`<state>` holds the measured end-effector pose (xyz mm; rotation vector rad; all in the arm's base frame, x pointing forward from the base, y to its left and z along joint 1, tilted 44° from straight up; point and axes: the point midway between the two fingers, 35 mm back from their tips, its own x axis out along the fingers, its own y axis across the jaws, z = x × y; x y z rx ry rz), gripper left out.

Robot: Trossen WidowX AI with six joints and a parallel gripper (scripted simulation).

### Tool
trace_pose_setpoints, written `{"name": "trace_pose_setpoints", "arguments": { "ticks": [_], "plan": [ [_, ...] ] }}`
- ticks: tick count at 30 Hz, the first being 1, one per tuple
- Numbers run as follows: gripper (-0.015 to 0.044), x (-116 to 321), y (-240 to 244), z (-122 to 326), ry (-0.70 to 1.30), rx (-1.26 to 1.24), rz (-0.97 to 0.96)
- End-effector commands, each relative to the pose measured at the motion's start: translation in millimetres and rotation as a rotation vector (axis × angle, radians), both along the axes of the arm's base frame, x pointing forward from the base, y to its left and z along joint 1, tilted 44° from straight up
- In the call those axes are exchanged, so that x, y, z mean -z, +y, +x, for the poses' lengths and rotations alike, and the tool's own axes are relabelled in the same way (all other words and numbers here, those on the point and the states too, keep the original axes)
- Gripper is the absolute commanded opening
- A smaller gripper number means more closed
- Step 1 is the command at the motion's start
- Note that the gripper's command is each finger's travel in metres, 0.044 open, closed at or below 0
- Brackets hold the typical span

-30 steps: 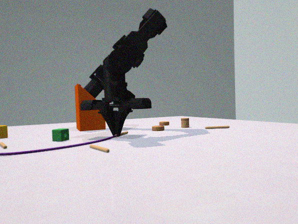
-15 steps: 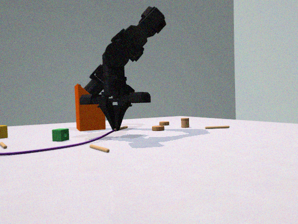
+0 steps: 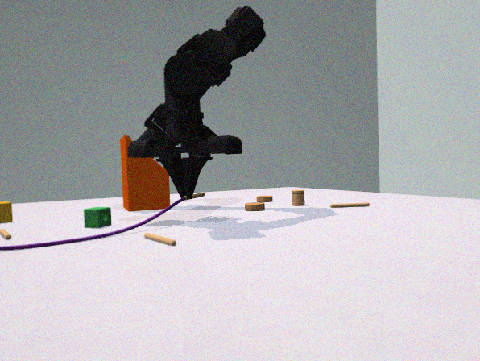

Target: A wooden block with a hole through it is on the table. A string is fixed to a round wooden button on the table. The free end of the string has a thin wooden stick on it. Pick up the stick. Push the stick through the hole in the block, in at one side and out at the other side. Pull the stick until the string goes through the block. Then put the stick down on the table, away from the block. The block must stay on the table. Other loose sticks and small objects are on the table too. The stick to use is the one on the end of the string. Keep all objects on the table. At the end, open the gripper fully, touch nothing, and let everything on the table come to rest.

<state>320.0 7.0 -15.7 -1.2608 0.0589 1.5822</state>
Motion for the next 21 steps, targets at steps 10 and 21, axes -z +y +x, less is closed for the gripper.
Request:
{"name": "trace_pose_setpoints", "arguments": {
  "ticks": [10,21],
  "plan": [
    [0.0,-14.9,-14.5,0.6,-0.013,0.003,-0.008],
    [0.0,-15.4,-13.5,-2.8,-0.004,0.002,0.0]
  ]
}}
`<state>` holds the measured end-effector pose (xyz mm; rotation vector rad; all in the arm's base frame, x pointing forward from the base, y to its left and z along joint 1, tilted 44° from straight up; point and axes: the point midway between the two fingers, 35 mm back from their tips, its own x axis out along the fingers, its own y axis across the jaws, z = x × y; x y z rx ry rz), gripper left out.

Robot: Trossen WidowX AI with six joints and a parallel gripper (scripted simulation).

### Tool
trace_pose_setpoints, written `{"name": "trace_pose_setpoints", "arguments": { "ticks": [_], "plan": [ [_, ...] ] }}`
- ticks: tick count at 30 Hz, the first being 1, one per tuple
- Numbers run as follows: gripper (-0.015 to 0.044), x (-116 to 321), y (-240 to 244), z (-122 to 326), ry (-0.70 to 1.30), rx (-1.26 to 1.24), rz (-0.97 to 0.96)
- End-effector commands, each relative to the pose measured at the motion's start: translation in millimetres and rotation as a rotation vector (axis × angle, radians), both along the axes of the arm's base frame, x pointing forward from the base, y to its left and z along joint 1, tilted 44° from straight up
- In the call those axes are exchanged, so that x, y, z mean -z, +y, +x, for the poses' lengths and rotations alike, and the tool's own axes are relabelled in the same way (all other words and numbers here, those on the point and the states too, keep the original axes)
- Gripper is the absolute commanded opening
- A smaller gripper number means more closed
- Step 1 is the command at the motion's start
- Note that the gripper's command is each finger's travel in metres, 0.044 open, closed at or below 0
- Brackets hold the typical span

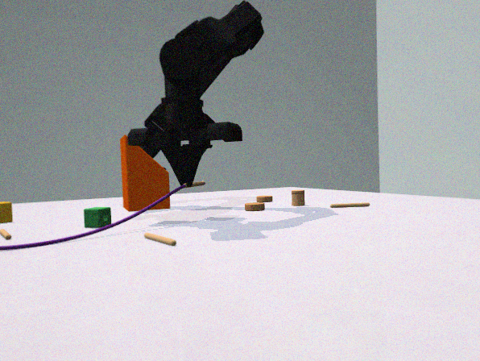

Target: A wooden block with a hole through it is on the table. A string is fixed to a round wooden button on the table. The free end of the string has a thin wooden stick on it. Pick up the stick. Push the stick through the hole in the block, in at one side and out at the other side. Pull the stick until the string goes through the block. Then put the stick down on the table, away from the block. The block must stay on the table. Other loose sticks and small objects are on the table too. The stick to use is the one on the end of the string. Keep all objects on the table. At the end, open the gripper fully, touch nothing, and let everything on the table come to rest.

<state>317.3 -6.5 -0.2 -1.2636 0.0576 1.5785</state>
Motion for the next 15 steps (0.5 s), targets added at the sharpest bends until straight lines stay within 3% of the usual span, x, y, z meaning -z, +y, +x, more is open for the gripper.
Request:
{"name": "trace_pose_setpoints", "arguments": {
  "ticks": [1,15],
  "plan": [
    [0.0,0.1,0.0,0.0,0.0,0.0,0.0],
    [0.0,2.6,-5.3,7.5,0.253,0.273,0.046]
  ]
}}
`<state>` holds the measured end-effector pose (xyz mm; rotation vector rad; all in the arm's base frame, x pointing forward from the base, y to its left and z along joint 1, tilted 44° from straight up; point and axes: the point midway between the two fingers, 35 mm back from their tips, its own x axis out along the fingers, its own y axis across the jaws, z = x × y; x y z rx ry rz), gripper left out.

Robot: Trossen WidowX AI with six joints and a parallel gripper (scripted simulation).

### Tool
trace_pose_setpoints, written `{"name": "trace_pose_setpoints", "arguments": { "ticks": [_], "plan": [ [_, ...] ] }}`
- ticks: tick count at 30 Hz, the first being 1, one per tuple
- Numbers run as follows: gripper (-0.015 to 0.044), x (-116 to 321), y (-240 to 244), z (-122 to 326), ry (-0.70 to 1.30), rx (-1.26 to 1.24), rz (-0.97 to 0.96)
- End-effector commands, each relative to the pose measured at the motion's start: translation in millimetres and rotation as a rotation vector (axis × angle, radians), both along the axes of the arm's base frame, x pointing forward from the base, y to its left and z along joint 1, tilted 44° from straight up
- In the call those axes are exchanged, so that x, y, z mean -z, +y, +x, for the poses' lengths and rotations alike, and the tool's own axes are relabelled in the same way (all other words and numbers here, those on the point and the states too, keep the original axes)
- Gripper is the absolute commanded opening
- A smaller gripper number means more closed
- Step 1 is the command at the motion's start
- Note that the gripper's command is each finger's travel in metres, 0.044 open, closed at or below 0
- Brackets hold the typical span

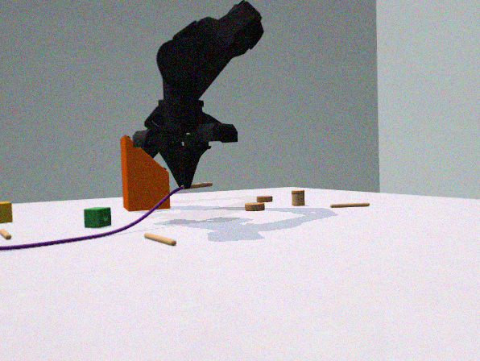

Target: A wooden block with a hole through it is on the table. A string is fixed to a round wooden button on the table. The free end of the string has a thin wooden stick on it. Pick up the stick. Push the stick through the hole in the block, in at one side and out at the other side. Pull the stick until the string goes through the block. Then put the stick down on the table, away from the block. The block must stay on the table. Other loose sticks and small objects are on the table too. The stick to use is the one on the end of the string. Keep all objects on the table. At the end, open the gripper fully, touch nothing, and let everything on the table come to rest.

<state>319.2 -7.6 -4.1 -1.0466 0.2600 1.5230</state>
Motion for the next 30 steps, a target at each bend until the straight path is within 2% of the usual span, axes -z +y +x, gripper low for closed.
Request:
{"name": "trace_pose_setpoints", "arguments": {
  "ticks": [1,30],
  "plan": [
    [0.0,-1.1,-4.8,6.3,0.089,0.109,0.013],
    [0.0,7.8,-20.9,25.4,0.789,0.864,0.136]
  ]
}}
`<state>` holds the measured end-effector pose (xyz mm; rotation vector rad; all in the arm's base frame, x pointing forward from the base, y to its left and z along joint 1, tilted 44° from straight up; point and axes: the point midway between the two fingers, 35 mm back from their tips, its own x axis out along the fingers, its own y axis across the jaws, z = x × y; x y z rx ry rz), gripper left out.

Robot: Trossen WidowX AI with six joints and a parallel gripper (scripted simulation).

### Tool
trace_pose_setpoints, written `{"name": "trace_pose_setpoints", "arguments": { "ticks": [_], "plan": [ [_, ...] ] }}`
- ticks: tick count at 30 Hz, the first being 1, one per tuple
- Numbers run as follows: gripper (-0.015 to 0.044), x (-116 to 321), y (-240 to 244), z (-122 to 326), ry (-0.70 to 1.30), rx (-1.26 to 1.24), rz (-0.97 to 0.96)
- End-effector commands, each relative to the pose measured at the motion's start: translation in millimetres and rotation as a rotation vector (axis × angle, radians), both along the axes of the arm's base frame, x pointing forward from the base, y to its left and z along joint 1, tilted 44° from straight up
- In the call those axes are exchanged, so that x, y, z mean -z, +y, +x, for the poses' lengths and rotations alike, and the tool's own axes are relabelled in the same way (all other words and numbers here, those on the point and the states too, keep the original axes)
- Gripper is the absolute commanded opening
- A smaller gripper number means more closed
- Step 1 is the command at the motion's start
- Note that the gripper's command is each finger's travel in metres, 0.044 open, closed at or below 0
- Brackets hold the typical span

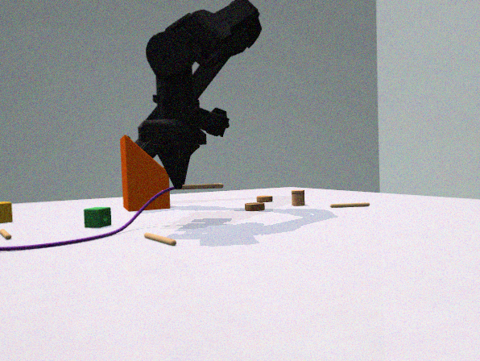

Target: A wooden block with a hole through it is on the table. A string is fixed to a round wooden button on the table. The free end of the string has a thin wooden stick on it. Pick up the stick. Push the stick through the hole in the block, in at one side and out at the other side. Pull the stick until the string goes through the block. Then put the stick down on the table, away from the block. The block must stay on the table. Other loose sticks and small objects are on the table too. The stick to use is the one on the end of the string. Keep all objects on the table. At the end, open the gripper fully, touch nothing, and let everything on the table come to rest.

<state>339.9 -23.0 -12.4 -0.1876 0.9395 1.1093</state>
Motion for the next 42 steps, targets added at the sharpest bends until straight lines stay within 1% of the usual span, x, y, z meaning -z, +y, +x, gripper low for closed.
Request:
{"name": "trace_pose_setpoints", "arguments": {
  "ticks": [1,42],
  "plan": [
    [0.0,-0.1,-6.0,5.3,0.094,0.113,0.01],
    [0.0,14.6,-27.8,30.0,1.081,1.178,0.196]
  ]
}}
